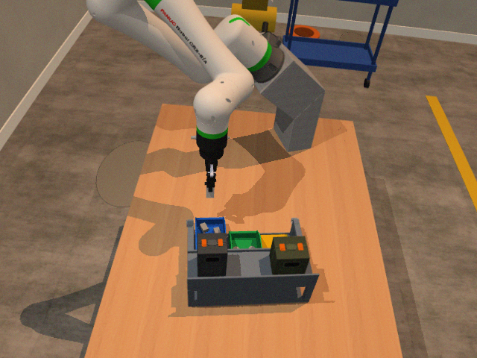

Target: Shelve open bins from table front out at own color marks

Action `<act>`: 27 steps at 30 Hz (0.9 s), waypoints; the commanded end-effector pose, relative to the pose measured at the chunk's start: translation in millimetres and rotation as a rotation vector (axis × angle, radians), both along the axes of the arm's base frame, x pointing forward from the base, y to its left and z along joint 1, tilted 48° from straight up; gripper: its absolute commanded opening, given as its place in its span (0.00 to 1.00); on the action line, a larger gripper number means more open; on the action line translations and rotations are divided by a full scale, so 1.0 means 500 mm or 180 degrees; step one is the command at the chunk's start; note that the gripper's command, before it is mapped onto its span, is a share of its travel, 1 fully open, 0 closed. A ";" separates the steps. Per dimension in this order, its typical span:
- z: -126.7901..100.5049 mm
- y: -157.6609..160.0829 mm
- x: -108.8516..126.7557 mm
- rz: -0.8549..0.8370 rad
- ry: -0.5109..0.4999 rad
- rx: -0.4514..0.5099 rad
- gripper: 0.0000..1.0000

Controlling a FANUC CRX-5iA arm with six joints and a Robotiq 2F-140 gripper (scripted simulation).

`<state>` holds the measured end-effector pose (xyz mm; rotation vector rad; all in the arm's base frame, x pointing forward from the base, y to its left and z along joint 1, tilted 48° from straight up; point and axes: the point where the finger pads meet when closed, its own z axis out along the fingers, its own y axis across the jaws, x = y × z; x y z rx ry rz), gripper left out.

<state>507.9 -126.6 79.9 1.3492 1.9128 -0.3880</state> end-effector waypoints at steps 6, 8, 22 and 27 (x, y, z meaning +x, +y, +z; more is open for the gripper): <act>0.000 0.000 0.000 0.0001 -0.0001 0.0000 0.00; 0.000 0.000 0.000 0.0001 -0.0001 0.0000 0.00; -0.010 -0.009 0.006 0.0001 0.0000 0.0001 0.00; -0.023 -0.022 0.014 0.0001 0.0000 0.0001 0.00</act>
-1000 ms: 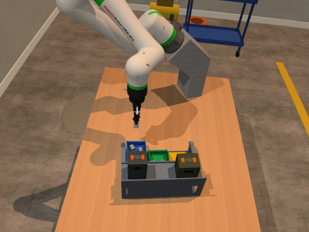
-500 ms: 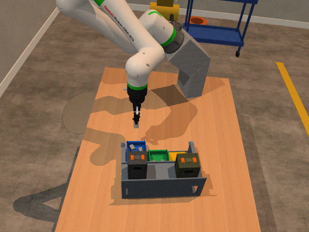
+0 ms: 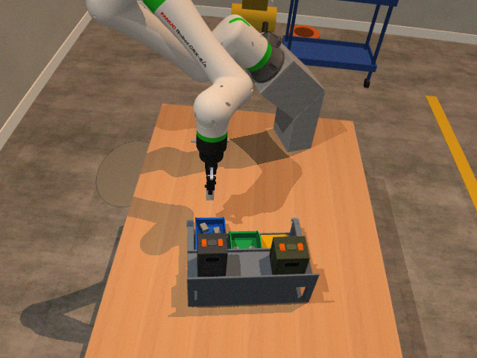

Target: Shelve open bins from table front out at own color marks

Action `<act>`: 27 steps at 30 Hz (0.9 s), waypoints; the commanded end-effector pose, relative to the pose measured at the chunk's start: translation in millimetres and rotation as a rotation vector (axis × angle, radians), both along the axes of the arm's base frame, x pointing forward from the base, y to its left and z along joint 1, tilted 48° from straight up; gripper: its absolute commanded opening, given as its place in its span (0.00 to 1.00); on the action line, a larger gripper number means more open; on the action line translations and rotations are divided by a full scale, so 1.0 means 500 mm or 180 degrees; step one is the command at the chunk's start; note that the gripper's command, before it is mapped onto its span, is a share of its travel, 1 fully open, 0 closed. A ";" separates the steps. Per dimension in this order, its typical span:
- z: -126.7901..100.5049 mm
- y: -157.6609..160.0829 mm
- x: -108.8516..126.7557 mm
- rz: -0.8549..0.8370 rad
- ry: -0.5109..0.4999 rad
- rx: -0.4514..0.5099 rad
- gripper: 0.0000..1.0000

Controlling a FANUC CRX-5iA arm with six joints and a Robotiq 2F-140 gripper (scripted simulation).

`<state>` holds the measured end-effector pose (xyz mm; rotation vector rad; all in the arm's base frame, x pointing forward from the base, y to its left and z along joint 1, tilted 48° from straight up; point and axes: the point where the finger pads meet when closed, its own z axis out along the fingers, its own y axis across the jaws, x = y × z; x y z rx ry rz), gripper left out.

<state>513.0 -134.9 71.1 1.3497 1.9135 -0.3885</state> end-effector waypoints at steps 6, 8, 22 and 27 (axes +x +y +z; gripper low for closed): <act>-0.020 -0.018 0.012 0.0001 -0.0002 0.0000 0.00; -0.028 -0.026 0.017 0.0001 -0.0002 0.0000 0.00; -0.080 -0.074 0.048 0.0001 -0.0002 0.0000 0.00; -0.099 -0.092 0.060 0.0001 -0.0002 0.0000 0.00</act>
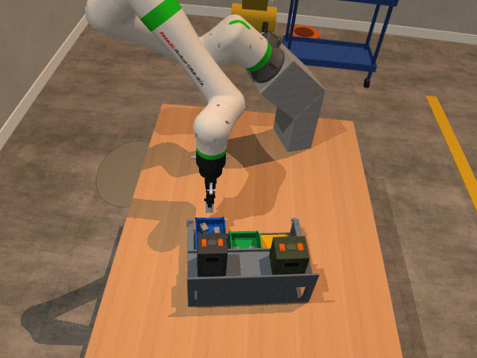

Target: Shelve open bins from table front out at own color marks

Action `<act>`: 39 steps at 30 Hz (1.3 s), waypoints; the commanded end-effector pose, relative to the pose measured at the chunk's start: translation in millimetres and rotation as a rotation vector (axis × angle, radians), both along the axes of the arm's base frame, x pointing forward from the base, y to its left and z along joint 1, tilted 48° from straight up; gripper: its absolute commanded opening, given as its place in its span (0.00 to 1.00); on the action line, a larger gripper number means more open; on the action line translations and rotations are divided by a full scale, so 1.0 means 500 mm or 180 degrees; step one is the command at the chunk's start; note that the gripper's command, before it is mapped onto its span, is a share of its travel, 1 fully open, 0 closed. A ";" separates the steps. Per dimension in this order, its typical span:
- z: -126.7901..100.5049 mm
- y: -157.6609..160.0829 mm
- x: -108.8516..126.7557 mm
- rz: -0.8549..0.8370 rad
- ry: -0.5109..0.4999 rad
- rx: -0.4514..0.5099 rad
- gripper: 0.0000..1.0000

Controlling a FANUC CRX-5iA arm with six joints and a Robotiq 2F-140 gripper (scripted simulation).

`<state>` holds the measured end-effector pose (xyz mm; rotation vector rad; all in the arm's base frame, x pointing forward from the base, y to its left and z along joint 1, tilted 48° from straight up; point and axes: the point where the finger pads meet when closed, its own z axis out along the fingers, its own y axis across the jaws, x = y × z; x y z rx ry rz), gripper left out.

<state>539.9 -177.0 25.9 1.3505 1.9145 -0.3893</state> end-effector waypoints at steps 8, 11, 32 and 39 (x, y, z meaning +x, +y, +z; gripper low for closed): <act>-0.028 -0.026 0.018 0.0003 -0.0007 -0.0002 0.00; -0.031 -0.029 0.020 0.0003 -0.0007 -0.0002 0.00; -0.036 -0.034 0.023 0.0003 -0.0007 -0.0001 0.00; -0.036 -0.034 0.023 0.0003 -0.0007 -0.0001 0.00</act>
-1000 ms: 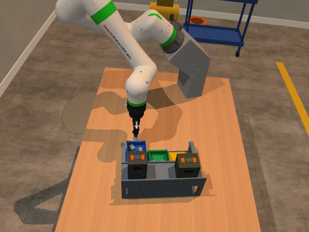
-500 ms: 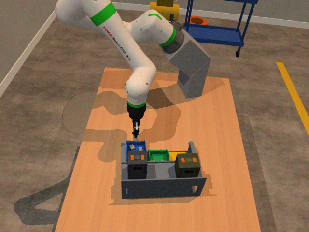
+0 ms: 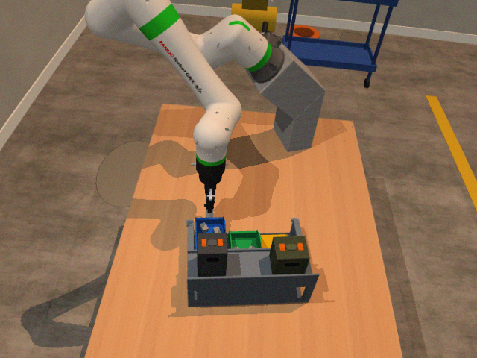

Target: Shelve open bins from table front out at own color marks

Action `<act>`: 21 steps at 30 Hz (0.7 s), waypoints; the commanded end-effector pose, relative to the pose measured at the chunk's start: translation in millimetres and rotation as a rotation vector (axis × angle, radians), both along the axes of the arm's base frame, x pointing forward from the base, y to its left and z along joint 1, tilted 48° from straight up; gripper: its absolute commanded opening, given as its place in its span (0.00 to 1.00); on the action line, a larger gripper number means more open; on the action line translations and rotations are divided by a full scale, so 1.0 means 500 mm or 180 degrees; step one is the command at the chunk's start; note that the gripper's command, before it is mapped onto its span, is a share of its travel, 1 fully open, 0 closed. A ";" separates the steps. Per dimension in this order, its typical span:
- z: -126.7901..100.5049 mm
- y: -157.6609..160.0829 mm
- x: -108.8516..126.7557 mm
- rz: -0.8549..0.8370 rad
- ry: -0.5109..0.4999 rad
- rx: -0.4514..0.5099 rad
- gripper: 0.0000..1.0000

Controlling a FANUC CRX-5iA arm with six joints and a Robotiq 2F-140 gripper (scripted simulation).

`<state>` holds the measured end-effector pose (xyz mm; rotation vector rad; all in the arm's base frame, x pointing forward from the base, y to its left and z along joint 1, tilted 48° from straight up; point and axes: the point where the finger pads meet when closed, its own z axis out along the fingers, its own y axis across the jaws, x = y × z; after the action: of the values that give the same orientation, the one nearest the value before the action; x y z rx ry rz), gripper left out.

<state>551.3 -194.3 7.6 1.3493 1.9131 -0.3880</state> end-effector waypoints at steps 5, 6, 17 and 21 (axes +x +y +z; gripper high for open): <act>0.000 0.001 0.002 0.0001 0.0000 0.0000 0.00; 0.001 0.002 0.003 0.0001 0.0000 0.0000 0.00; 0.004 0.010 0.021 0.0001 0.0000 0.0000 0.00; 0.005 0.011 0.024 0.0001 0.0000 0.0000 0.00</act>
<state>563.2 -189.0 10.0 1.3493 1.9129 -0.3879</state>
